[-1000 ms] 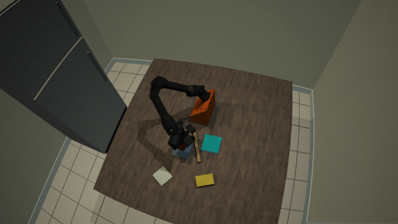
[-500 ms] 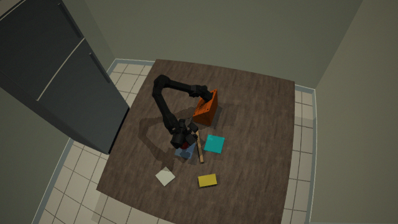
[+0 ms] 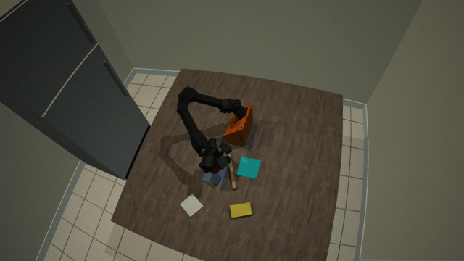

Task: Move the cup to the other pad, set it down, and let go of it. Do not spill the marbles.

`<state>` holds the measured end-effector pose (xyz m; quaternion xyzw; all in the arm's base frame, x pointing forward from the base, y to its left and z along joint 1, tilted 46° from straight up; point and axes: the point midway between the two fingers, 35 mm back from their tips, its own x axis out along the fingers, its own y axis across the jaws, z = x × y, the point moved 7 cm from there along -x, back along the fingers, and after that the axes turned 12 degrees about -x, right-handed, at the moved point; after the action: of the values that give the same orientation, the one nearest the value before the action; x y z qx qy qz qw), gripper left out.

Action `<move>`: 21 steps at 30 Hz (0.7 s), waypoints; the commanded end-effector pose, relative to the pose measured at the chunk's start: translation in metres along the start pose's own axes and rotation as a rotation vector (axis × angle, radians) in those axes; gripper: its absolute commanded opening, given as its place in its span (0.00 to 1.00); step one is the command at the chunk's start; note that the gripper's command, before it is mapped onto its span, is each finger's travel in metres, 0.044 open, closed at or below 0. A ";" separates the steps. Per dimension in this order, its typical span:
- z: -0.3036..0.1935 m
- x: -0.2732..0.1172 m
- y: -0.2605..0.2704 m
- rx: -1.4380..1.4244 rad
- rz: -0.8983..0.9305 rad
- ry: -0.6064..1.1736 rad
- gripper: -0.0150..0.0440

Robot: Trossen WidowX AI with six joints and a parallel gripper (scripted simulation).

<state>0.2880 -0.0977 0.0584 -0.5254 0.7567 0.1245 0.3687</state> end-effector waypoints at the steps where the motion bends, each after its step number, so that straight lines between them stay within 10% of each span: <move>1: 0.009 -0.001 0.007 -0.002 -0.001 -0.005 0.25; 21: 0.053 -0.003 0.046 0.000 0.000 -0.009 0.25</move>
<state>0.2725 -0.0523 0.0190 -0.5253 0.7556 0.1262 0.3704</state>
